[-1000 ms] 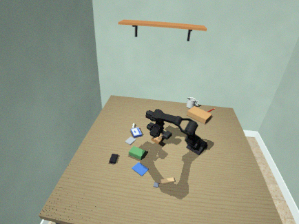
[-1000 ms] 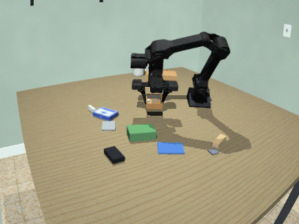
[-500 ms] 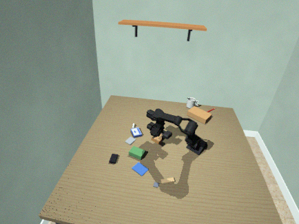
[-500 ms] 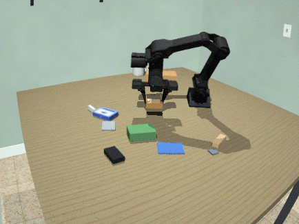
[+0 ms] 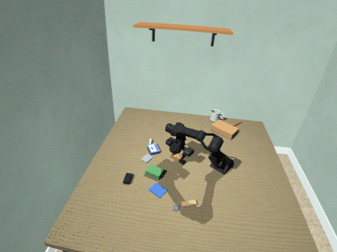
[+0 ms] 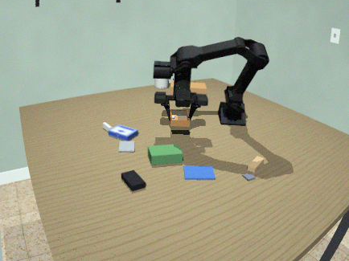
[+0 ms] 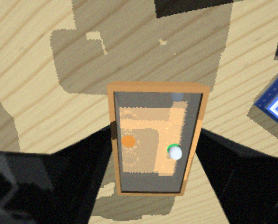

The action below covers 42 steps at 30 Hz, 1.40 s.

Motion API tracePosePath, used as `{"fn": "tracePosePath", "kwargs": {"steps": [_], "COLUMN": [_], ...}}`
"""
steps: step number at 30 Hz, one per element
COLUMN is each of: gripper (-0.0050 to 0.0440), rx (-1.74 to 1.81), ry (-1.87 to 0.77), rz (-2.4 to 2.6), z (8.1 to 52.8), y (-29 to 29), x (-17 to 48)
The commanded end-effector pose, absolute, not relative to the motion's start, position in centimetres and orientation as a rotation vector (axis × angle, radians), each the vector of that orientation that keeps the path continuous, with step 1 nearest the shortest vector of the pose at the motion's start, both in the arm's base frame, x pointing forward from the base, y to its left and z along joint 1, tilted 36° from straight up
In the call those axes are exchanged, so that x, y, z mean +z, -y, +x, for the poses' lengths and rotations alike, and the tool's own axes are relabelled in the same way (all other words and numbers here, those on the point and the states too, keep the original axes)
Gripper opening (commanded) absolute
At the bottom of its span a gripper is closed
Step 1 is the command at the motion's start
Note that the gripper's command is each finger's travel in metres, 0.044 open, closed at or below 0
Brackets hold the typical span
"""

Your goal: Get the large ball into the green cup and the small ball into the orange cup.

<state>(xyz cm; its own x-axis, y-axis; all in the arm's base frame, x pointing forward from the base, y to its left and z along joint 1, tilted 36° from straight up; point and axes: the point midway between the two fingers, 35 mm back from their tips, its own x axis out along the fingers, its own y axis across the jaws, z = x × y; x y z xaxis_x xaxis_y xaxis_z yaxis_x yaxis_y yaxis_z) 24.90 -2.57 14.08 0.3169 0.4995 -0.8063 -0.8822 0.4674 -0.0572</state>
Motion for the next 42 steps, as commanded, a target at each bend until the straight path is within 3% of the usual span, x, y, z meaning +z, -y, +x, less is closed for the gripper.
{"fn": "tracePosePath", "kwargs": {"steps": [1,42], "gripper": [0.0,0.0], "rx": [0.971,0.96], "ry": [-0.809,-0.828], "rz": [-0.551,-0.566], "z": [24.94,24.96], "y": [2.57,2.5], "x": [14.14,14.15]}}
